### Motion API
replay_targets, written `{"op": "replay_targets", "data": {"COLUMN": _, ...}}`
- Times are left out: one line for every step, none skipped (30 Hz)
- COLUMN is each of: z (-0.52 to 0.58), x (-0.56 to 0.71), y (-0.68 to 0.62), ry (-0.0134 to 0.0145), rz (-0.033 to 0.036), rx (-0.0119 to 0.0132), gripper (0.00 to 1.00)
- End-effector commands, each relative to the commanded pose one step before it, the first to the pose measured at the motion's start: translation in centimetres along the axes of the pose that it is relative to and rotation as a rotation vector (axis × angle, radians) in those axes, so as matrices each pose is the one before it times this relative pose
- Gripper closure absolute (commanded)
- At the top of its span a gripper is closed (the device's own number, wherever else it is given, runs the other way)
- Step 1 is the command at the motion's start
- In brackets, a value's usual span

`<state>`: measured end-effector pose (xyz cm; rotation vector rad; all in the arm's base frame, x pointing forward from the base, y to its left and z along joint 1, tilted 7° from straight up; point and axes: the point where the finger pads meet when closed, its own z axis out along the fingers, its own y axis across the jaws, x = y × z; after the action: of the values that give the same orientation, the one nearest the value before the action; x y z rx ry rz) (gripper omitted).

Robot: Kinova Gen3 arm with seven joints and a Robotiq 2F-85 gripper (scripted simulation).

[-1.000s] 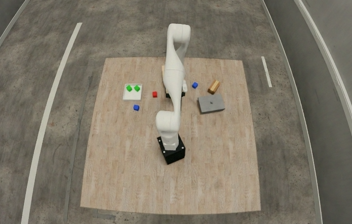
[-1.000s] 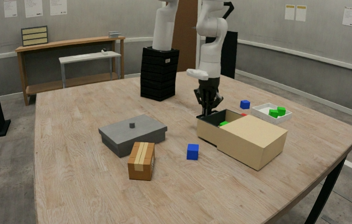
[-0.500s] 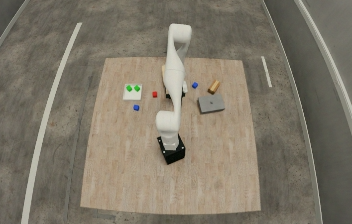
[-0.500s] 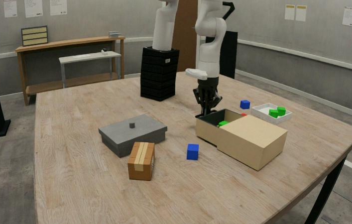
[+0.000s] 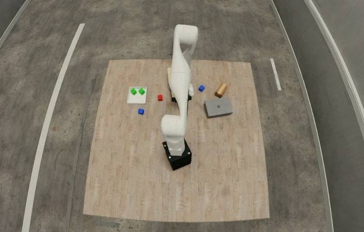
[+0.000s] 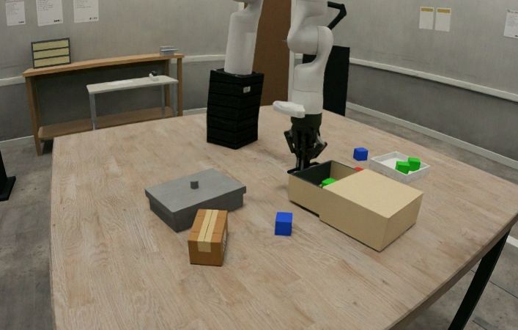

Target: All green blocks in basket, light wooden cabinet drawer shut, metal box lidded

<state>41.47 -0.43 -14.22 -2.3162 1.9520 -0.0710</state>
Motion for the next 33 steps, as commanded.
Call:
{"op": "replay_targets", "data": {"z": -0.053, "x": 0.016, "y": -0.06, "ry": 0.00035, "rz": 0.00001, "rx": 0.00132, "gripper": 0.9}}
{"op": "replay_targets", "data": {"z": 0.0, "x": 0.0, "y": 0.0, "ry": 0.0, "rz": 0.0, "rx": 0.0, "gripper": 0.9}}
{"op": "replay_targets", "data": {"z": 0.0, "x": 0.0, "y": 0.0, "ry": 0.0, "rz": 0.0, "rx": 0.0, "gripper": 0.9}}
{"op": "replay_targets", "data": {"z": 0.0, "x": 0.0, "y": 0.0, "ry": 0.0, "rz": 0.0, "rx": 0.0, "gripper": 0.9}}
{"op": "replay_targets", "data": {"z": 0.0, "x": 0.0, "y": 0.0, "ry": 0.0, "rz": 0.0, "rx": 0.0, "gripper": 0.9}}
{"op": "replay_targets", "data": {"z": 0.0, "x": 0.0, "y": 0.0, "ry": 0.0, "rz": 0.0, "rx": 0.0, "gripper": 0.9}}
{"op": "replay_targets", "data": {"z": 0.0, "x": 0.0, "y": 0.0, "ry": 0.0, "rz": 0.0, "rx": 0.0, "gripper": 0.9}}
{"op": "replay_targets", "data": {"z": 0.0, "x": 0.0, "y": 0.0, "ry": 0.0, "rz": 0.0, "rx": 0.0, "gripper": 0.9}}
{"op": "replay_targets", "data": {"z": 0.0, "x": 0.0, "y": 0.0, "ry": 0.0, "rz": 0.0, "rx": 0.0, "gripper": 0.9}}
{"op": "replay_targets", "data": {"z": 0.0, "x": 0.0, "y": 0.0, "ry": 0.0, "rz": 0.0, "rx": 0.0, "gripper": 0.9}}
{"op": "replay_targets", "data": {"z": 0.0, "x": 0.0, "y": 0.0, "ry": 0.0, "rz": 0.0, "rx": 0.0, "gripper": 0.9}}
{"op": "replay_targets", "data": {"z": 0.0, "x": 0.0, "y": 0.0, "ry": 0.0, "rz": 0.0, "rx": 0.0, "gripper": 0.9}}
{"op": "replay_targets", "data": {"z": 0.0, "x": 0.0, "y": 0.0, "ry": 0.0, "rz": 0.0, "rx": 0.0, "gripper": 0.9}}
{"op": "replay_targets", "data": {"z": 0.0, "x": 0.0, "y": 0.0, "ry": 0.0, "rz": 0.0, "rx": 0.0, "gripper": 0.9}}
{"op": "replay_targets", "data": {"z": 0.0, "x": 0.0, "y": 0.0, "ry": 0.0, "rz": 0.0, "rx": 0.0, "gripper": 0.9}}
{"op": "replay_targets", "data": {"z": 0.0, "x": 0.0, "y": 0.0, "ry": 0.0, "rz": 0.0, "rx": 0.0, "gripper": 0.9}}
{"op": "replay_targets", "data": {"z": 0.0, "x": 0.0, "y": 0.0, "ry": 0.0, "rz": 0.0, "rx": 0.0, "gripper": 0.9}}
{"op": "replay_targets", "data": {"z": 0.0, "x": 0.0, "y": 0.0, "ry": 0.0, "rz": 0.0, "rx": 0.0, "gripper": 0.9}}
{"op": "replay_targets", "data": {"z": 0.0, "x": 0.0, "y": 0.0, "ry": 0.0, "rz": 0.0, "rx": 0.0, "gripper": 0.9}}
{"op": "replay_targets", "data": {"z": 0.0, "x": 0.0, "y": 0.0, "ry": 0.0, "rz": 0.0, "rx": 0.0, "gripper": 0.9}}
{"op": "replay_targets", "data": {"z": 0.0, "x": 0.0, "y": 0.0, "ry": 0.0, "rz": 0.0, "rx": 0.0, "gripper": 0.7}}
{"op": "replay_targets", "data": {"z": 0.0, "x": 0.0, "y": 0.0, "ry": 0.0, "rz": 0.0, "rx": 0.0, "gripper": 0.7}}
{"op": "replay_targets", "data": {"z": 0.0, "x": 0.0, "y": 0.0, "ry": 0.0, "rz": 0.0, "rx": 0.0, "gripper": 0.7}}
{"op": "replay_targets", "data": {"z": 0.0, "x": 0.0, "y": 0.0, "ry": 0.0, "rz": 0.0, "rx": 0.0, "gripper": 0.7}}
{"op": "replay_targets", "data": {"z": 0.0, "x": 0.0, "y": 0.0, "ry": 0.0, "rz": 0.0, "rx": 0.0, "gripper": 0.7}}
{"op": "replay_targets", "data": {"z": 0.0, "x": 0.0, "y": 0.0, "ry": 0.0, "rz": 0.0, "rx": 0.0, "gripper": 0.7}}
{"op": "replay_targets", "data": {"z": 0.0, "x": 0.0, "y": 0.0, "ry": 0.0, "rz": 0.0, "rx": 0.0, "gripper": 0.7}}
{"op": "replay_targets", "data": {"z": 0.0, "x": 0.0, "y": 0.0, "ry": 0.0, "rz": 0.0, "rx": 0.0, "gripper": 0.7}}
{"op": "replay_targets", "data": {"z": 0.0, "x": 0.0, "y": 0.0, "ry": 0.0, "rz": 0.0, "rx": 0.0, "gripper": 0.7}}
{"op": "replay_targets", "data": {"z": 0.0, "x": 0.0, "y": 0.0, "ry": 0.0, "rz": 0.0, "rx": 0.0, "gripper": 0.7}}
{"op": "replay_targets", "data": {"z": 0.0, "x": 0.0, "y": 0.0, "ry": 0.0, "rz": 0.0, "rx": 0.0, "gripper": 0.7}}
{"op": "replay_targets", "data": {"z": 0.0, "x": 0.0, "y": 0.0, "ry": 0.0, "rz": 0.0, "rx": 0.0, "gripper": 0.7}}
{"op": "replay_targets", "data": {"z": 0.0, "x": 0.0, "y": 0.0, "ry": 0.0, "rz": 0.0, "rx": 0.0, "gripper": 0.7}}
